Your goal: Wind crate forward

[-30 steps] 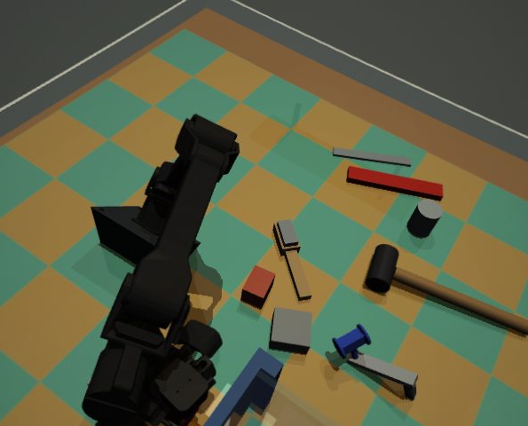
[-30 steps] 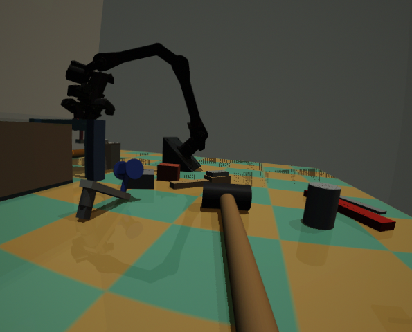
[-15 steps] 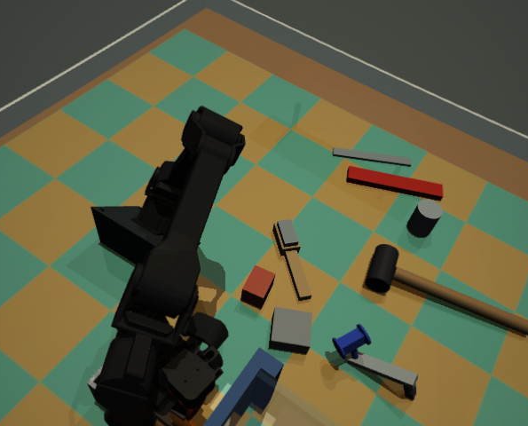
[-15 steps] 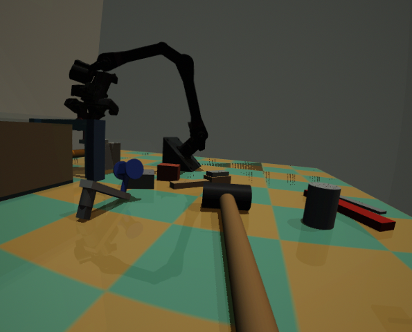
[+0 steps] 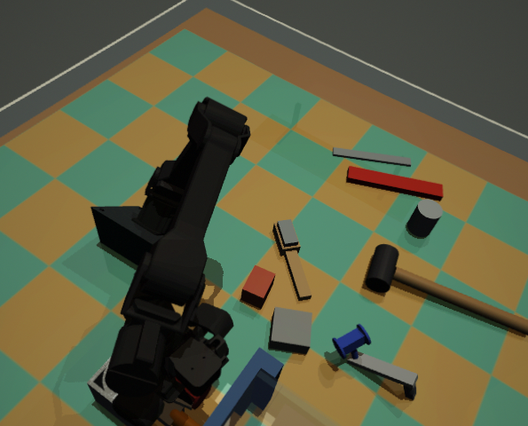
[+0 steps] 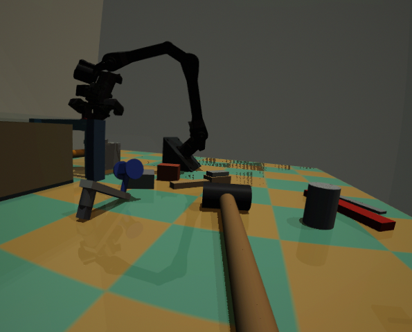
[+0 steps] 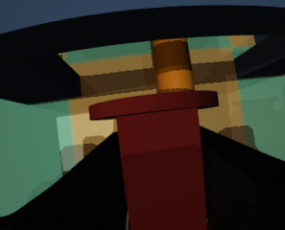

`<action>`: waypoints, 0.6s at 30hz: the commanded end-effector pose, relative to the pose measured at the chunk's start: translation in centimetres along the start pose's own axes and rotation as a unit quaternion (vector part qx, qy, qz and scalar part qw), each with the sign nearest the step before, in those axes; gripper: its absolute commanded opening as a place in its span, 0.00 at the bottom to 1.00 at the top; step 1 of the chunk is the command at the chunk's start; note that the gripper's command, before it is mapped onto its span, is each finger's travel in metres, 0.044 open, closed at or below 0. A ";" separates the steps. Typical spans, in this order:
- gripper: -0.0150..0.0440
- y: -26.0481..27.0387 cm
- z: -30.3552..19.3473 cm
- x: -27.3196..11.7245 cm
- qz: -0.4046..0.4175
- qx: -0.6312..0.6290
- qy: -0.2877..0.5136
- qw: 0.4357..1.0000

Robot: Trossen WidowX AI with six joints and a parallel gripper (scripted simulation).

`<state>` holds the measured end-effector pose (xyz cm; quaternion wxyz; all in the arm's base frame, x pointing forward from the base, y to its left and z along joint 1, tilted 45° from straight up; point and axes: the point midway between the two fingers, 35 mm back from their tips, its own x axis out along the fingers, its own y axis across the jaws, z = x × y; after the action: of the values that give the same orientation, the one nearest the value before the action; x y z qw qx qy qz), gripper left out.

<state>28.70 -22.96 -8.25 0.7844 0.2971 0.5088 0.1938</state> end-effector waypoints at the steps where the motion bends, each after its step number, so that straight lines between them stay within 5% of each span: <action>1: 0.25 1.3 -0.6 0.1 0.012 0.013 0.007 1.000; 18: 0.25 3.0 -1.5 -0.3 0.013 0.014 0.007 1.000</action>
<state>27.78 -21.37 -6.83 0.7814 0.3014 0.5098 0.1967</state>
